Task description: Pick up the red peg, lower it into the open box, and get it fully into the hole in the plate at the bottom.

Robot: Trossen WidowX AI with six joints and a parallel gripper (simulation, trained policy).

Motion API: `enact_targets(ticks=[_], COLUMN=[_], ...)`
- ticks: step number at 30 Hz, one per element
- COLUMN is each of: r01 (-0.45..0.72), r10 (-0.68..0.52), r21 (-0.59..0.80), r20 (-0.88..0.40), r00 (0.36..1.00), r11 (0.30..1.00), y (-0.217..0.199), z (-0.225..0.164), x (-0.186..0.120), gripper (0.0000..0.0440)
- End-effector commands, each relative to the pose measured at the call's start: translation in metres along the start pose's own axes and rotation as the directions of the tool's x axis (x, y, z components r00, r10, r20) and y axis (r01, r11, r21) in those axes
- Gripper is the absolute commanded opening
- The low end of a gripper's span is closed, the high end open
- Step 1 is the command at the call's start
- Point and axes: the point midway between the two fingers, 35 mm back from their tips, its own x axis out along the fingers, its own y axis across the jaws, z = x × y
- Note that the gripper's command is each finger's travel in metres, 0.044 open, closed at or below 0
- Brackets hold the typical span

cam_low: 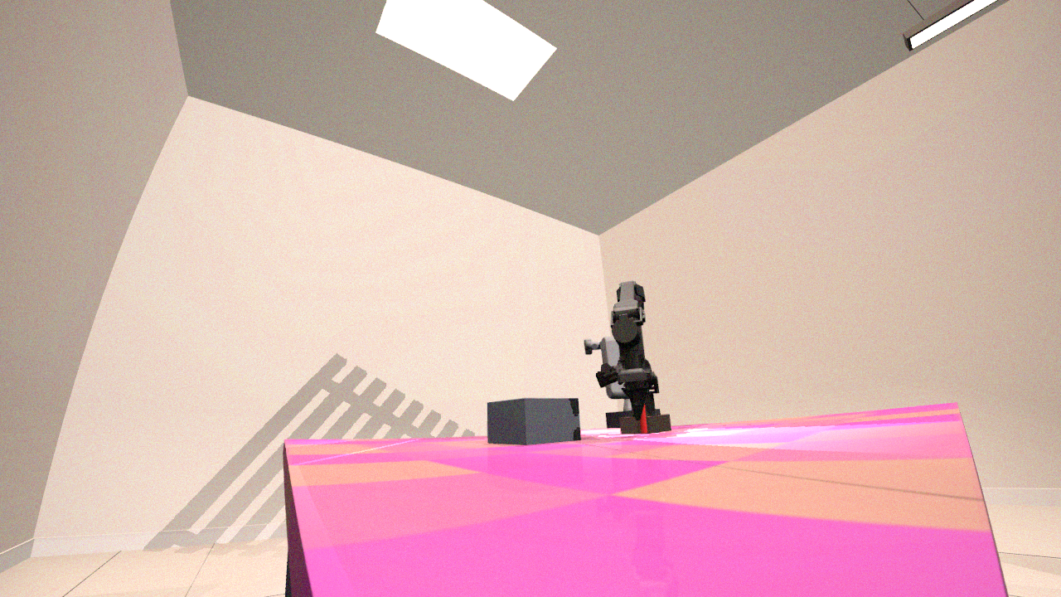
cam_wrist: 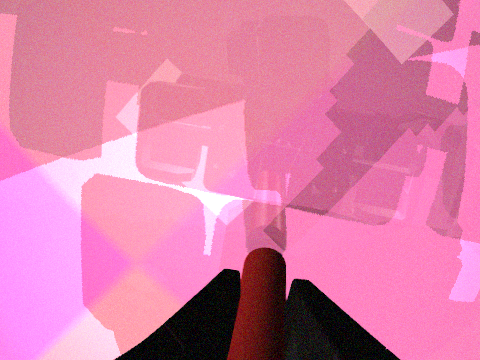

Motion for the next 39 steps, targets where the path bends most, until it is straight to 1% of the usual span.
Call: enact_targets(ticks=[1, 9, 18, 29, 39], r01=[-0.023, -0.063, -0.089, -0.101, -0.100], r10=[0.024, 0.072, 0.103, 0.097, 0.075], r21=[-0.032, -0.085, -0.080, -0.001, 0.068], r20=[0.032, 0.110, 0.191, 0.262, 0.306], r00=[0.999, 0.991, 0.976, 0.960, 0.949], r11=[0.999, 0.994, 0.993, 0.995, 0.993], y=[0.006, 0.020, 0.033, 0.036, 0.032], z=[0.007, 0.030, 0.065, 0.117, 0.159], x=[-0.013, -0.050, -0.086, -0.102, -0.106], gripper=[0.0001, 0.0000, 0.0000, 0.0000, 0.0000])
